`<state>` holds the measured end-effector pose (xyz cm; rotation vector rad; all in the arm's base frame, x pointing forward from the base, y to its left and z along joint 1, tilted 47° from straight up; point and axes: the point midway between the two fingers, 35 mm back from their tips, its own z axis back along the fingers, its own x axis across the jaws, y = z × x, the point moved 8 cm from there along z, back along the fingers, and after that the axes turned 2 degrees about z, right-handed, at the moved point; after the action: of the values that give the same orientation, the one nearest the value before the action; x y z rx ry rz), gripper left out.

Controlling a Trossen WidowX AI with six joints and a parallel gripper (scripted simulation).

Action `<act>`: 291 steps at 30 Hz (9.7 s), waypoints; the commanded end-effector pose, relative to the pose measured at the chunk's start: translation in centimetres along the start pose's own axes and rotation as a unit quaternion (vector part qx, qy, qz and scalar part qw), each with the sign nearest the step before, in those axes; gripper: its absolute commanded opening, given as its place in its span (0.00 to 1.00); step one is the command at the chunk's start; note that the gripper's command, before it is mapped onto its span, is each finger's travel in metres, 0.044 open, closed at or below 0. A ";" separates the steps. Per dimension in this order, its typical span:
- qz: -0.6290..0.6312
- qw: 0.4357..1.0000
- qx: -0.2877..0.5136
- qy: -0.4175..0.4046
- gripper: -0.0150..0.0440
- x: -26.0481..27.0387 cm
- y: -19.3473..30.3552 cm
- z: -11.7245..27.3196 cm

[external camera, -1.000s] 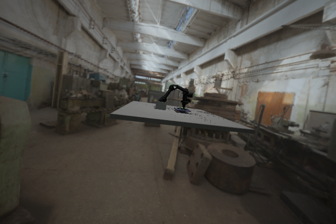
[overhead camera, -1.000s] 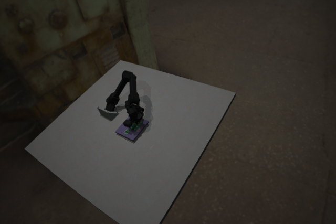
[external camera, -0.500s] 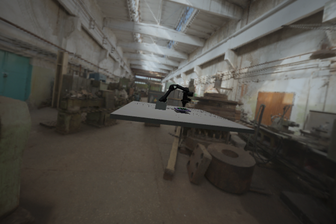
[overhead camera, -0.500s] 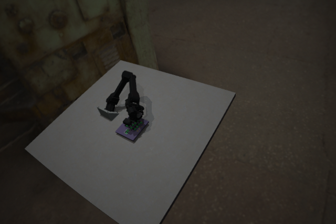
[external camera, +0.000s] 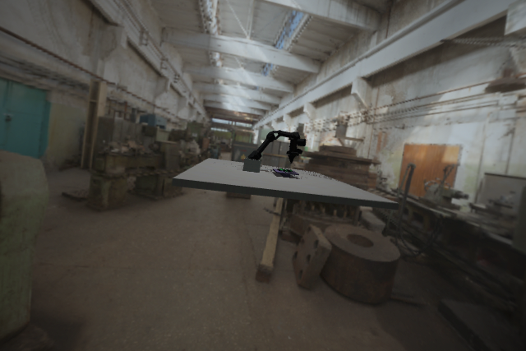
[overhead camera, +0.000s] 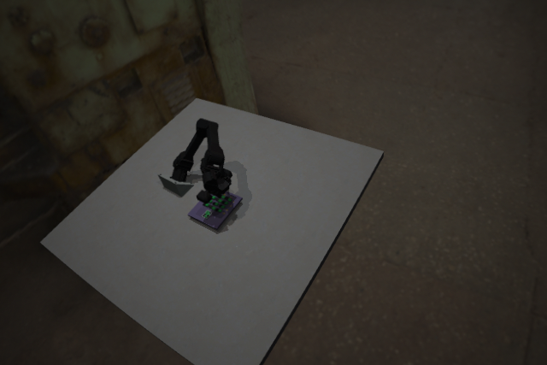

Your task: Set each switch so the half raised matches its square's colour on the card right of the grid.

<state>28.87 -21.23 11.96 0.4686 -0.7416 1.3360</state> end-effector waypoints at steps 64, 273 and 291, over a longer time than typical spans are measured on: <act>0.001 1.000 0.014 -0.002 0.25 -0.3 -0.4 -6.0; -0.001 1.000 -0.010 -0.002 0.25 2.3 5.9 -5.9; -0.001 1.000 -0.010 -0.002 0.25 2.3 5.9 -6.1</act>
<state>24.45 -14.32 8.84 0.4552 -0.7565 1.3286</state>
